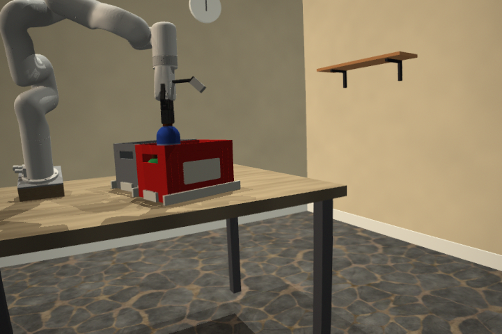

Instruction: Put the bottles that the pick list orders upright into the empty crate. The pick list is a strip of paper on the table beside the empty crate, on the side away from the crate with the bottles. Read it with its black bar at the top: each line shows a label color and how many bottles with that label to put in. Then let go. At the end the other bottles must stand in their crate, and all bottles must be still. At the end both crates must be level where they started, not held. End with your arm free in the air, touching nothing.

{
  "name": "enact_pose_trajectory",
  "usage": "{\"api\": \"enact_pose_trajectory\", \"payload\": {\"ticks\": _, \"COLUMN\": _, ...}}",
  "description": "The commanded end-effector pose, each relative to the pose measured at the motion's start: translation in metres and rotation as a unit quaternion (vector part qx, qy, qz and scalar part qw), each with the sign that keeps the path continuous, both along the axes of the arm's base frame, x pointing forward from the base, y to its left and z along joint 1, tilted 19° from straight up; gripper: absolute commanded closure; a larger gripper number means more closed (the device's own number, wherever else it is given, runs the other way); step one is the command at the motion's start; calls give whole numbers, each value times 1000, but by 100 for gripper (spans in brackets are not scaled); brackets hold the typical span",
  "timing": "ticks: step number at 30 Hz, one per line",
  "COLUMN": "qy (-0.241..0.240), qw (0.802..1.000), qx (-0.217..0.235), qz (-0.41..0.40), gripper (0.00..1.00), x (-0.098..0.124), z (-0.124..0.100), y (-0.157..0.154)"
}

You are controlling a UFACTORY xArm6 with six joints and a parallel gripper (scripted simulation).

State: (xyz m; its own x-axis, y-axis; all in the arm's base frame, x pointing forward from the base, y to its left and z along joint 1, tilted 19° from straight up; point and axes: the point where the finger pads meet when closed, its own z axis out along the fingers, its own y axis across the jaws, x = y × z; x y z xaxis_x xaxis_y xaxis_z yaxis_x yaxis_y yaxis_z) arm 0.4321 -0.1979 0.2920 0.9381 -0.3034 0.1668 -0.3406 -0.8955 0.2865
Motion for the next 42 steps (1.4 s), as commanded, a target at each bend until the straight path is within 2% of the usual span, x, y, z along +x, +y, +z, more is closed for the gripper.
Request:
{"api": "enact_pose_trajectory", "payload": {"ticks": 1, "qy": -3, "qw": 1000, "qx": -1, "qz": 0, "gripper": 100, "x": 1, "z": 10, "y": 2}}
{"api": "enact_pose_trajectory", "payload": {"ticks": 42, "qy": -3, "qw": 1000, "qx": -1, "qz": 0, "gripper": 100, "x": -4, "z": 68, "y": 23}}
